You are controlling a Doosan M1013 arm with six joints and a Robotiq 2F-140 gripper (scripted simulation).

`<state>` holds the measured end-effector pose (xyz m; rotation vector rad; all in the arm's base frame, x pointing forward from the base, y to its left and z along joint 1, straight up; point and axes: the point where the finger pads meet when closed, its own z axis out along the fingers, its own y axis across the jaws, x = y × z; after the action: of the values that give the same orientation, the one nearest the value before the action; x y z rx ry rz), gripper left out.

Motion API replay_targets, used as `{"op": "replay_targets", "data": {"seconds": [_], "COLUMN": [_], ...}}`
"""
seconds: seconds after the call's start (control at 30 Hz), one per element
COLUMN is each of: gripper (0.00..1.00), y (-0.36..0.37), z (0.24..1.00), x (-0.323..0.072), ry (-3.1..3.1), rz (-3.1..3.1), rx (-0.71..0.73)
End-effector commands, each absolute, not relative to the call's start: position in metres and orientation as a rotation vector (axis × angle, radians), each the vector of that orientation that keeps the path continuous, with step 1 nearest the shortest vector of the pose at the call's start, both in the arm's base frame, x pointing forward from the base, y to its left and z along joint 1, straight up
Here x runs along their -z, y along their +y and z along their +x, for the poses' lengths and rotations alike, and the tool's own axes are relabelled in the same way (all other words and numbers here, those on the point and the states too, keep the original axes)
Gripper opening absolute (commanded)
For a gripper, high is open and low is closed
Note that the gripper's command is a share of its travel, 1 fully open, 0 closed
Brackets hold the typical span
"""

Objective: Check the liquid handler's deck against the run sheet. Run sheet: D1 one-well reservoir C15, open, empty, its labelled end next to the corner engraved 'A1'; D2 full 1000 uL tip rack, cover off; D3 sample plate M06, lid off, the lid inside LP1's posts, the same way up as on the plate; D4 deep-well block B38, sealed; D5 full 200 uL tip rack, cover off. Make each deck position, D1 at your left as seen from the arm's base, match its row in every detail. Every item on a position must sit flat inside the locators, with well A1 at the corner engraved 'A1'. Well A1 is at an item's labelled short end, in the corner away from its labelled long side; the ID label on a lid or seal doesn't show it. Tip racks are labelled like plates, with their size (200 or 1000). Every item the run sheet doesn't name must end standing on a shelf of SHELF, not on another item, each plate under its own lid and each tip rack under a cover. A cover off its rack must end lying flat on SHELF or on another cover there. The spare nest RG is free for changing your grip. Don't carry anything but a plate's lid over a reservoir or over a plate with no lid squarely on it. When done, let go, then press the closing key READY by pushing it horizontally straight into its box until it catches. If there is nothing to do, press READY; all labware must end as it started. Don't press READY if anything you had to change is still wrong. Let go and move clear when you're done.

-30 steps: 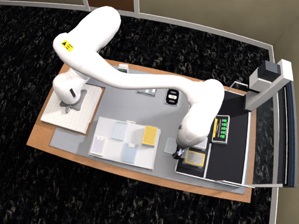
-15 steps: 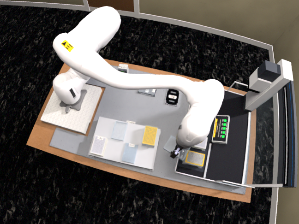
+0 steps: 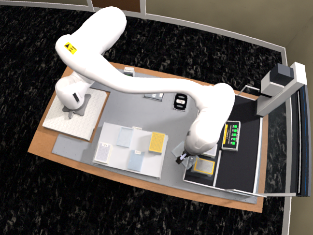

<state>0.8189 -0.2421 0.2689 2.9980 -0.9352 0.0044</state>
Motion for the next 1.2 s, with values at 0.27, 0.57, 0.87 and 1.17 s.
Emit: {"op": "replay_targets", "data": {"seconds": [0.27,0.57,0.87,1.17], "gripper": [0.10,0.10,0.10,0.10], "y": [-0.2420,-0.2420,-0.2420,-0.2420], "z": [0.8191,0.8191,0.8191,0.8191], "x": [-0.2702,-0.2702,-0.2702,-0.2702], "ry": [-1.213,-1.468,-1.659,-1.867], "rz": [2.897,2.776,2.667,2.526], "rx": [-0.007,-0.007,-0.007,-0.007]}}
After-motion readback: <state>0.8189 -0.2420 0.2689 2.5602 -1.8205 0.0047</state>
